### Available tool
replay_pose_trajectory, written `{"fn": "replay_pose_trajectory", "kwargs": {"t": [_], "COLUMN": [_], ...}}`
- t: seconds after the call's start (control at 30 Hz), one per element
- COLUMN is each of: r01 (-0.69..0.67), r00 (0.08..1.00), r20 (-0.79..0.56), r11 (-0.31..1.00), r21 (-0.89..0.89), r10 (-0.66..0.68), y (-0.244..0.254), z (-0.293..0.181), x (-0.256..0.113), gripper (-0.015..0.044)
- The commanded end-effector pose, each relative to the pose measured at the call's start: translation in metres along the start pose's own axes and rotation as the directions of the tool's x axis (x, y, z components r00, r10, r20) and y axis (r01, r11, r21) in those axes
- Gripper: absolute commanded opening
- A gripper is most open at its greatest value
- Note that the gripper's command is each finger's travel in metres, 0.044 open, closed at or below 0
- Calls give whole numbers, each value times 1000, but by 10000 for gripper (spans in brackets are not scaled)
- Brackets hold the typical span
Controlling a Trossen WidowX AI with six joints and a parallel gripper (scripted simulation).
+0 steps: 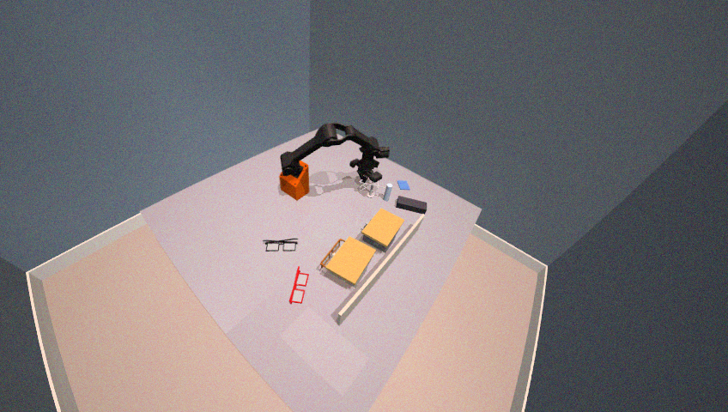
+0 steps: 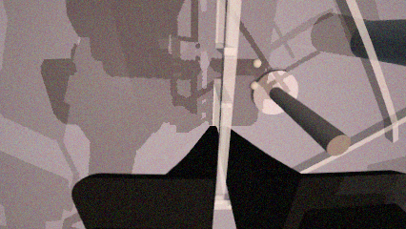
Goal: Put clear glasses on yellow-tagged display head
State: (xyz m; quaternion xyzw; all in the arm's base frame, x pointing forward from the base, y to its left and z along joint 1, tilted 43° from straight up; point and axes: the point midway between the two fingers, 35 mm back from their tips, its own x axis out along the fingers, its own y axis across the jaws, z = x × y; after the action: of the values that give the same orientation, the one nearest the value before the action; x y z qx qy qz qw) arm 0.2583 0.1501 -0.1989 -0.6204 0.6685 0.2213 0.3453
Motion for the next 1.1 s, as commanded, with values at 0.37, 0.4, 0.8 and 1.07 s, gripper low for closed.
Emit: {"fn": "replay_pose_trajectory", "kwargs": {"t": [0.37,0.4,0.8,1.07], "r01": [-5,-5,-5,-6], "r00": [1000,1000,1000,1000], "r20": [5,5,5,6], "r11": [1000,1000,1000,1000], "r21": [3,3,3,3], "r10": [5,5,5,6], "y": [7,8,11,12], "z": [12,12,19,23], "x": [-1,-1,-1,-1], "gripper": [0,0,0,0]}}
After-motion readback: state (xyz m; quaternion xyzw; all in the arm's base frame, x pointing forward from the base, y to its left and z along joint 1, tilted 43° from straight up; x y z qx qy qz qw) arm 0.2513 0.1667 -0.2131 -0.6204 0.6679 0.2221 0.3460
